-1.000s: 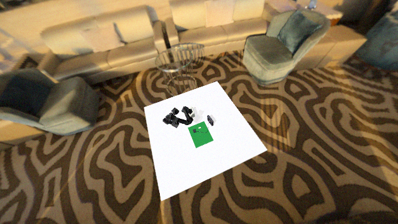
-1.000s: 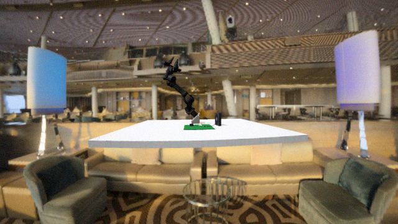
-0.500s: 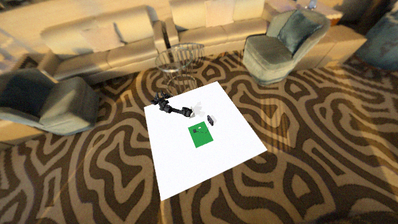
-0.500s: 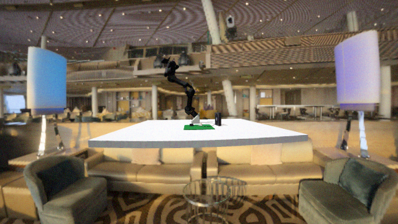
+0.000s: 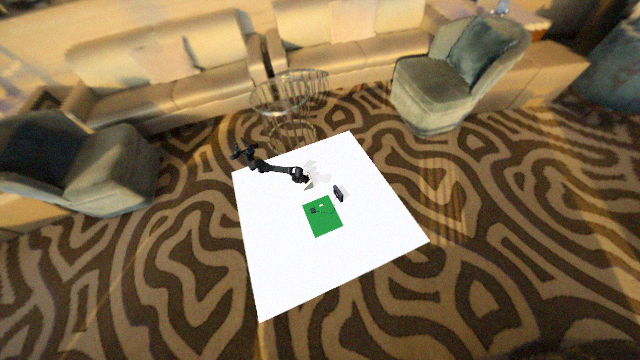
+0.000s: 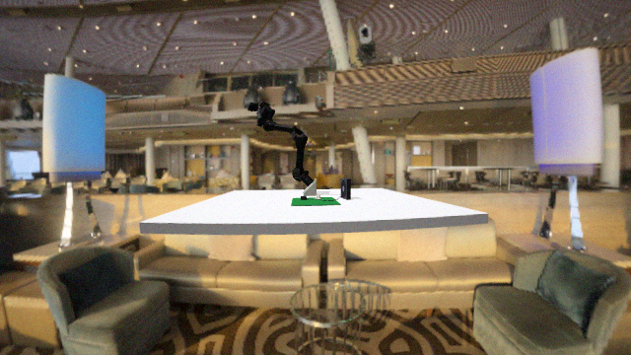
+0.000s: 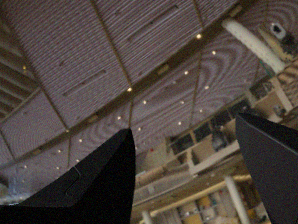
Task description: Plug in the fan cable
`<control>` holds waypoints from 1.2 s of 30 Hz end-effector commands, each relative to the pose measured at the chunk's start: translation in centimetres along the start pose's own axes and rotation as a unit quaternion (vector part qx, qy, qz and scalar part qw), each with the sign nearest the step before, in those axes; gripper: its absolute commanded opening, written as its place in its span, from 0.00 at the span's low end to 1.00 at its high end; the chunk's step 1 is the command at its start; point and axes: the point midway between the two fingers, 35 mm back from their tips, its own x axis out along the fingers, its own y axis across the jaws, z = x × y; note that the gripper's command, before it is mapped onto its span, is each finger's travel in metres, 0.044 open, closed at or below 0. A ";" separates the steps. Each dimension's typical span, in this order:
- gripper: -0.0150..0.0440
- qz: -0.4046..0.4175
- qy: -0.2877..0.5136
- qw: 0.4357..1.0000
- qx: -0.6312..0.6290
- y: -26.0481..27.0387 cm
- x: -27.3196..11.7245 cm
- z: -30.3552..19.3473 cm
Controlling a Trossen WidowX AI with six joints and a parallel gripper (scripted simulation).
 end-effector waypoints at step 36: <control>0.61 0.378 0.734 0.555 -0.101 12.2 -42.3 -32.3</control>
